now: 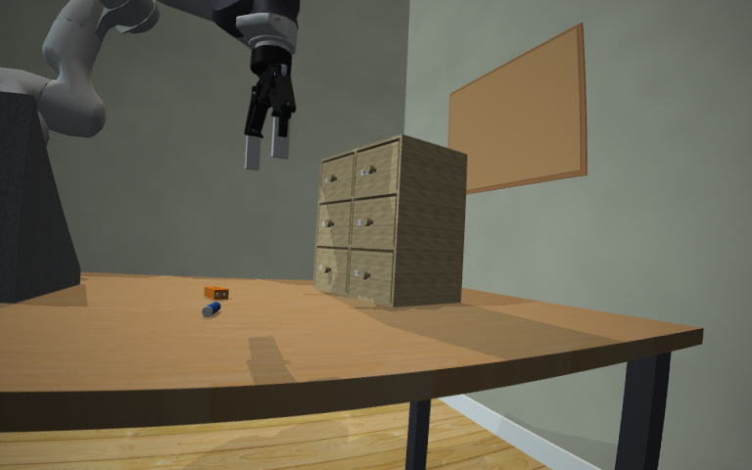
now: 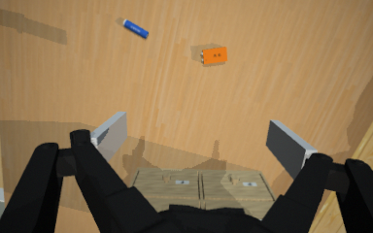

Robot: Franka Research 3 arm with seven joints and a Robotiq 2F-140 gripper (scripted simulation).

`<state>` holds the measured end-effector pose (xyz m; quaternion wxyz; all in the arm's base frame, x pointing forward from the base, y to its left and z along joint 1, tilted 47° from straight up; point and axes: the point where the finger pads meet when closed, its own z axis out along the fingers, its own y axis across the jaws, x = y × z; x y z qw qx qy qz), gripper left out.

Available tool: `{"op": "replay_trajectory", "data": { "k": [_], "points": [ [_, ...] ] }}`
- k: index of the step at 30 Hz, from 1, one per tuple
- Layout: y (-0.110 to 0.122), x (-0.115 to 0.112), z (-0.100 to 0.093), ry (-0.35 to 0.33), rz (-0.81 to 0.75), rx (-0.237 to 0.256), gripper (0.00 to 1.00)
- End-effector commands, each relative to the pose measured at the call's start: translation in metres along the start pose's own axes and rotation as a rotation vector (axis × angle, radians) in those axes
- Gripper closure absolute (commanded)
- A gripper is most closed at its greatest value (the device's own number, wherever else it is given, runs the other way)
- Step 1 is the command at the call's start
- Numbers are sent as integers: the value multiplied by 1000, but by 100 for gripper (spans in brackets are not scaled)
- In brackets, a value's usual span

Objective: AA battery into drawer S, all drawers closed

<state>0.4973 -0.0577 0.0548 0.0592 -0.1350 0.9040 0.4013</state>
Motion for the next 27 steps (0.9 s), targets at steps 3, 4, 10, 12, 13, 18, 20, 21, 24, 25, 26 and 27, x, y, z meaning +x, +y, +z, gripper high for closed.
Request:
{"op": "replay_trajectory", "data": {
  "k": [3,4,10,12,13,18,20,21,24,25,26,27],
  "points": [
    [-4,-17,12,-126,-23,10,0],
    [-4,-20,15,-154,-23,10,0],
    [-4,-34,30,-280,-24,8,0],
    [-4,-41,38,-345,-24,8,0],
    [-4,-45,42,-374,-24,7,0],
    [-4,-59,57,-506,-25,6,0],
    [-4,-64,63,-552,-25,5,0],
    [-4,-67,65,-573,-25,5,0],
    [-4,-71,70,-614,-25,4,0],
    [-4,-71,70,-614,-25,4,0],
    [-4,-74,72,-634,-25,4,0],
    [-4,-76,75,-652,-26,4,0]
  ]
}}
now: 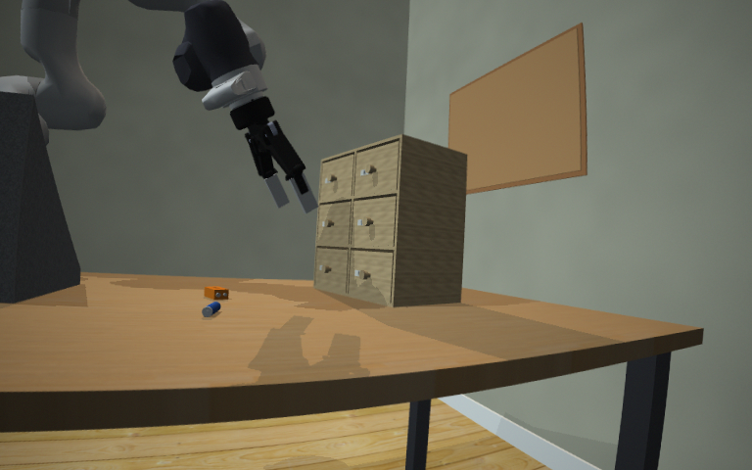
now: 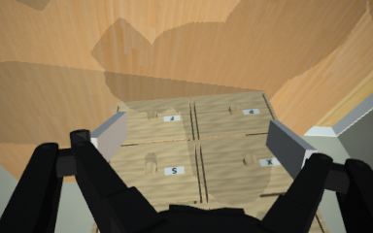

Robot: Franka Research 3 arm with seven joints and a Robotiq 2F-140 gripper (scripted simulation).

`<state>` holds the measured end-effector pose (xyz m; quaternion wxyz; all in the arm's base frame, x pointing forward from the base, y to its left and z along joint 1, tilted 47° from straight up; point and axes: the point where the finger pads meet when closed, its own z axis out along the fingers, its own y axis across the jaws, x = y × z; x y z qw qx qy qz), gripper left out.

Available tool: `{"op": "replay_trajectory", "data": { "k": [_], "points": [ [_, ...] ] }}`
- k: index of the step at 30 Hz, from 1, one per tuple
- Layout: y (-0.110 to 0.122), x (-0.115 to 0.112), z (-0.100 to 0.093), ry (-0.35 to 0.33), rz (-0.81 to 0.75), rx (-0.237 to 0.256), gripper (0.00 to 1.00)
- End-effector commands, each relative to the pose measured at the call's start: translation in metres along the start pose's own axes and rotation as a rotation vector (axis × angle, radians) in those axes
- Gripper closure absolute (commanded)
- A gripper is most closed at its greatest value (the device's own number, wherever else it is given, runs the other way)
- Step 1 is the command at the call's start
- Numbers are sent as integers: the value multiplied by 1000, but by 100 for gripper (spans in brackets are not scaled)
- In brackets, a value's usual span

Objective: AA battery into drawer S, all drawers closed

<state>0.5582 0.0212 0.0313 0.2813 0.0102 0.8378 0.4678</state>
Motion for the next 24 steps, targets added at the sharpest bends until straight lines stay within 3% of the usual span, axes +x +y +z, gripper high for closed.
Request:
{"op": "replay_trajectory", "data": {
  "k": [1,12,24],
  "points": [
    [-19,-8,5,-117,-127,63,0],
    [-21,-13,27,-252,-131,55,0],
    [-21,-14,32,-281,-132,53,0]
  ]
}}
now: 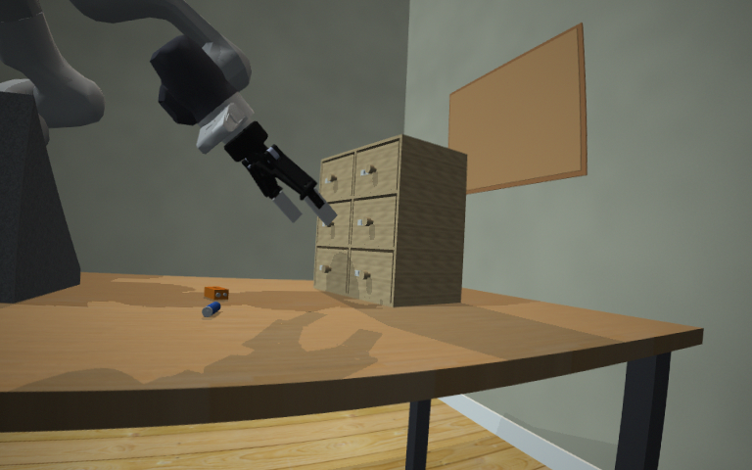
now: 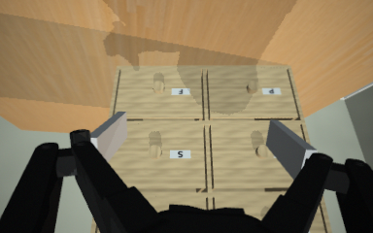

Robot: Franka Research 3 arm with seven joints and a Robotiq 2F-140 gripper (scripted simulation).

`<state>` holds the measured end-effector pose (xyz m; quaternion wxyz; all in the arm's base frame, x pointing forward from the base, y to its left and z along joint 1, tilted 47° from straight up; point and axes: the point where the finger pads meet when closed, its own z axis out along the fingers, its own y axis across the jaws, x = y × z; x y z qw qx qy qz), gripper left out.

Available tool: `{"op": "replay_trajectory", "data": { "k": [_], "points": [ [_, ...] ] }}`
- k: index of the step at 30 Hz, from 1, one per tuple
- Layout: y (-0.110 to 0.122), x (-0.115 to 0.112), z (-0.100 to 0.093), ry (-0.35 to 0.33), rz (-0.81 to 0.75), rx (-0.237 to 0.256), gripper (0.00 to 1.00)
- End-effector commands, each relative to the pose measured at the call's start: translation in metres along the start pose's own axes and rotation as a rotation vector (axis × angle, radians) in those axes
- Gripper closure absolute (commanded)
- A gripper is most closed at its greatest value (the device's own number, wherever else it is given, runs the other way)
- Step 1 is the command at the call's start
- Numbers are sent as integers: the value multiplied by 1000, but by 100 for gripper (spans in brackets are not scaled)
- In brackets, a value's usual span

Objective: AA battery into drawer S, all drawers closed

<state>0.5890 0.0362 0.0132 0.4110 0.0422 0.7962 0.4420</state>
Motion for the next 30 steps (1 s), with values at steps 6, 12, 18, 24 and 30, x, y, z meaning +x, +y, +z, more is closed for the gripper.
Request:
{"op": "replay_trajectory", "data": {
  "k": [6,12,18,24,30],
  "points": [
    [-8,4,2,-8,-54,26,0],
    [-9,18,13,-8,-54,26,0],
    [-10,34,28,-8,-54,26,0],
    [-10,35,29,-8,-54,26,0],
    [-10,35,29,-8,-54,26,0]
  ]
}}
